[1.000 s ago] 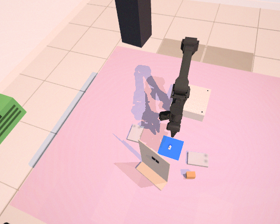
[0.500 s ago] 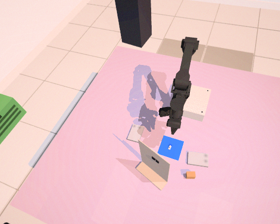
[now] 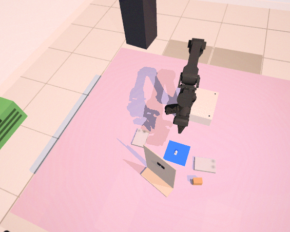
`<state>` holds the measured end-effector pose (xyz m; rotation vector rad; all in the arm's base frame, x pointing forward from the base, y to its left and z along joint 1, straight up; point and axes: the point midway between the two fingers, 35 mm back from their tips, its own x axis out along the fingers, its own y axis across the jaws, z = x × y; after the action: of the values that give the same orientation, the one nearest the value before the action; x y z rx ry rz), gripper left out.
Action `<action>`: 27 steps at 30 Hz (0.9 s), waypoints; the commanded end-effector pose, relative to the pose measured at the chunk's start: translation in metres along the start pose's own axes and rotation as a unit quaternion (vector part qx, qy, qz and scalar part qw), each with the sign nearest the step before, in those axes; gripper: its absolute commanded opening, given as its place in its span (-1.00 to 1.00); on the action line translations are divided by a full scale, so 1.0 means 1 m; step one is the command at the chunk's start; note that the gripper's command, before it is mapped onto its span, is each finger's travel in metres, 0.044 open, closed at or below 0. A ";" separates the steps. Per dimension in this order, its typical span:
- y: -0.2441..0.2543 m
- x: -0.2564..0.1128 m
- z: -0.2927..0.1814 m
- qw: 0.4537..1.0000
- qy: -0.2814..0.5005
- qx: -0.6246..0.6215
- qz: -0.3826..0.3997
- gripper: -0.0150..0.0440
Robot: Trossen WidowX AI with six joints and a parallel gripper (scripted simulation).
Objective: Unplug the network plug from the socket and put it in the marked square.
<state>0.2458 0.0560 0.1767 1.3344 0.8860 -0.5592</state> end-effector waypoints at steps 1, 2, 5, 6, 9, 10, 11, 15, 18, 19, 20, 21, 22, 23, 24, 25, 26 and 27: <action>0.005 -0.014 0.000 1.000 0.000 0.001 0.002 0.04; 0.005 -0.014 0.000 1.000 0.000 0.001 0.002 0.04; 0.005 -0.014 0.000 1.000 0.000 0.001 0.002 0.22; 0.005 -0.014 0.000 1.000 0.000 0.001 0.002 0.30; 0.005 -0.014 0.000 1.000 0.000 0.001 0.002 0.57; 0.005 -0.014 0.000 1.000 0.000 0.001 0.002 0.66; 0.005 -0.014 0.000 1.000 0.000 0.001 0.002 0.75; 0.005 -0.014 0.000 1.000 0.000 0.001 0.002 1.00; 0.005 -0.014 0.000 1.000 0.000 0.001 0.002 1.00; 0.005 -0.014 0.000 1.000 0.000 0.001 0.002 1.00; 0.005 -0.014 0.000 1.000 0.000 0.001 0.002 1.00; 0.005 -0.014 0.000 1.000 0.000 0.001 0.002 1.00; 0.005 -0.014 0.000 1.000 0.000 0.001 0.002 1.00; 0.005 -0.014 0.000 1.000 0.000 0.001 0.002 1.00; 0.005 -0.014 0.000 1.000 0.000 0.001 0.002 1.00; 0.005 -0.014 0.000 1.000 0.000 0.001 0.002 1.00; 0.005 -0.014 0.000 1.000 0.000 0.001 0.002 1.00; 0.005 -0.014 0.000 1.000 0.000 0.001 0.002 1.00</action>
<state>0.2424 0.0552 0.1912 1.3363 0.8824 -0.5556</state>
